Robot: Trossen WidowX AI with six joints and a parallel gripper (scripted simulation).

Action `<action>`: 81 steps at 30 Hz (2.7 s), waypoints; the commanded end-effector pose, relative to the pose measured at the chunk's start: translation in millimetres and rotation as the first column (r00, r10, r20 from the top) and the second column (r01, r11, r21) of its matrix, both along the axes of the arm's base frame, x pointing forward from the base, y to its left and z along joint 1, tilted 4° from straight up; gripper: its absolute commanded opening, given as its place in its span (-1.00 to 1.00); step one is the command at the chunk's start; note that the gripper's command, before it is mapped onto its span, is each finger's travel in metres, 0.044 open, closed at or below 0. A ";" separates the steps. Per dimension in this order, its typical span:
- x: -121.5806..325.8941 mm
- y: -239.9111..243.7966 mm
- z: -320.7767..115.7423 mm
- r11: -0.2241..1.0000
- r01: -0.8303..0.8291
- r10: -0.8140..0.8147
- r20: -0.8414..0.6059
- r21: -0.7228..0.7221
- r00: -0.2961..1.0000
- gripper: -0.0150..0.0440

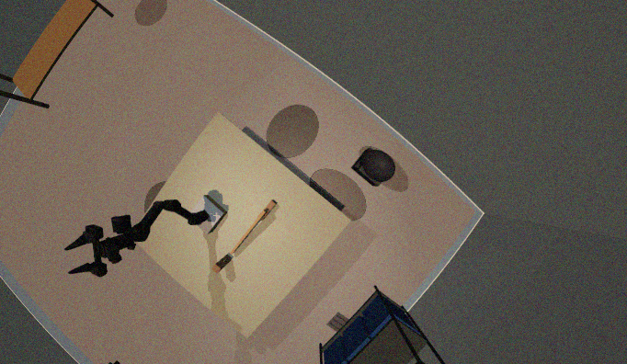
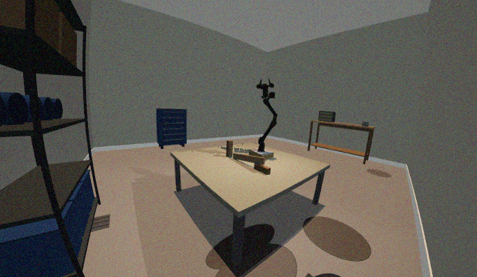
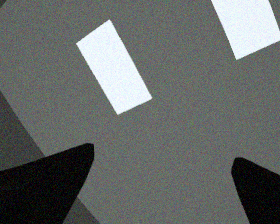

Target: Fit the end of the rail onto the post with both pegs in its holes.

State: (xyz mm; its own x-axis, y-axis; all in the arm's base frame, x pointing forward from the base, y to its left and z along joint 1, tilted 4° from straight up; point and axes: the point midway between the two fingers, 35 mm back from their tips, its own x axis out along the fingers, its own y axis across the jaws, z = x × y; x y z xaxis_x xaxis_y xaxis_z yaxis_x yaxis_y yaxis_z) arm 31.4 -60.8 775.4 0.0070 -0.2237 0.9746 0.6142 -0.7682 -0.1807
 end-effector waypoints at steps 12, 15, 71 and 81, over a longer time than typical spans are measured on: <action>131.3 -77.4 -51.3 0.960 -0.098 0.182 -0.318 0.261 0.931 1.00; 170.7 -91.4 -75.6 0.934 -0.114 0.252 -0.399 0.338 0.882 1.00; 301.4 83.1 -713.8 0.651 0.706 0.727 0.041 0.278 -0.686 1.00; 300.7 83.6 -722.8 0.651 0.706 0.727 0.041 0.278 -0.686 1.00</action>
